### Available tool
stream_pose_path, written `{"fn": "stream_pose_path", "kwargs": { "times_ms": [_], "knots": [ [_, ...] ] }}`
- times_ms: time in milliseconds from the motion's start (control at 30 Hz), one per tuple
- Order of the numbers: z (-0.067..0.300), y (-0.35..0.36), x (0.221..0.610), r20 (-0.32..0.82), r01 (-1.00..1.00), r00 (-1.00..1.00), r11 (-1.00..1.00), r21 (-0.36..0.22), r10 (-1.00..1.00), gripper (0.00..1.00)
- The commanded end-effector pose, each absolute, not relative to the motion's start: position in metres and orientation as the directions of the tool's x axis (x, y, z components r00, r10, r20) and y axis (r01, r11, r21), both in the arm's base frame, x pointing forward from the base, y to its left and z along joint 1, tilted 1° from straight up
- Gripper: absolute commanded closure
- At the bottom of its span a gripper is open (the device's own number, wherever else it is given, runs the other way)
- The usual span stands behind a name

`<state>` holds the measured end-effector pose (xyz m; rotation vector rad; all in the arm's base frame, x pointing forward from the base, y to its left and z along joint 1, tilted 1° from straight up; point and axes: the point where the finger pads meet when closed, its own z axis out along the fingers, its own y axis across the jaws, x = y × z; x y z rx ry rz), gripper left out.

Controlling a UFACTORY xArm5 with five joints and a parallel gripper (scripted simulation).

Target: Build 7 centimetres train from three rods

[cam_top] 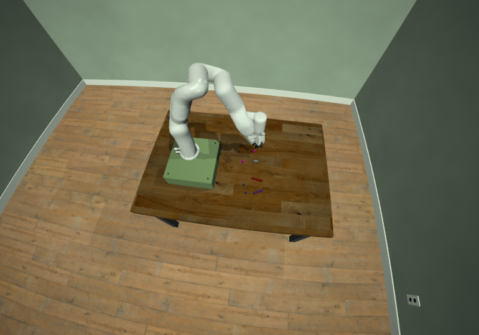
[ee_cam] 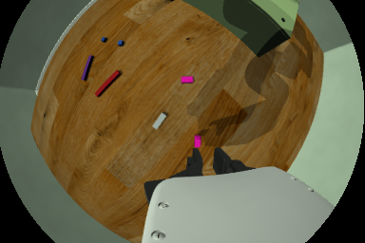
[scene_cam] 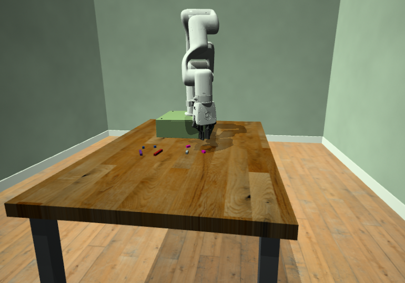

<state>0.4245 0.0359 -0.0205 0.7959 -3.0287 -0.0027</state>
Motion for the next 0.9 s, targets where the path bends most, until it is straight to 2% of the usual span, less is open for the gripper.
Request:
{"fn": "stream_pose_path", "kwargs": {
  "times_ms": [0, 867],
  "knots": [
    [-0.02, 0.036, 0.426, 0.006, -0.492, -0.871, 0.871, 0.003, -0.492, 0.76],
    [-0.047, 0.035, 0.426, 0.006, -0.492, -0.871, 0.871, 0.003, -0.492, 0.76]
  ]
}}
